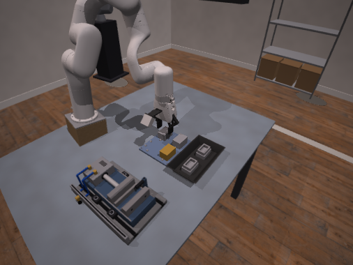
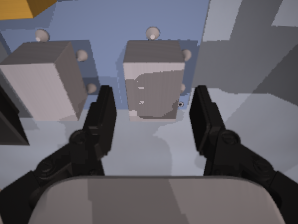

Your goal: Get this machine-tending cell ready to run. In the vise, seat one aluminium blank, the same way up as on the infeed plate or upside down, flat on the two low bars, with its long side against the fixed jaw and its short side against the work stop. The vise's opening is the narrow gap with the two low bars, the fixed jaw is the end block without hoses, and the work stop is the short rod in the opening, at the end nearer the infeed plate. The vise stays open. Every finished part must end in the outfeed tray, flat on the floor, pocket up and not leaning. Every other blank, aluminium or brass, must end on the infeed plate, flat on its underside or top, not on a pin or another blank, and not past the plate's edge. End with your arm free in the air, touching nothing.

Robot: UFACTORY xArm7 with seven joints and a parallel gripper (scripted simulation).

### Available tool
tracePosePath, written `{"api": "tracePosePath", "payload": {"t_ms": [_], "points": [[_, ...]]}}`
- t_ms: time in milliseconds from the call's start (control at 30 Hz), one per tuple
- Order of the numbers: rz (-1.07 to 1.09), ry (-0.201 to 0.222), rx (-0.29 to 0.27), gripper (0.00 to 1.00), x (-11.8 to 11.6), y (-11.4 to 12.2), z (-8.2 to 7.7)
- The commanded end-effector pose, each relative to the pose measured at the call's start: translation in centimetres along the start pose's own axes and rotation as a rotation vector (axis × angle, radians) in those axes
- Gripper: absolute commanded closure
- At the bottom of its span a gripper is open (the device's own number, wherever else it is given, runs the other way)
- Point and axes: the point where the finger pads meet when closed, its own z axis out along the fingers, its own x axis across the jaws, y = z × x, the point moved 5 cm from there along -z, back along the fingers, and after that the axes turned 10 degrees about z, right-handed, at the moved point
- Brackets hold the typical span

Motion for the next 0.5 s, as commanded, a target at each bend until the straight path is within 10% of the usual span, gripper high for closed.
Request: {"api": "tracePosePath", "payload": {"t_ms": [0,467], "points": [[0.000,-0.002,-0.002,0.31,-0.09,0.06,0.08],[0.000,-0.002,-0.002,0.31,-0.09,0.06,0.67]]}}
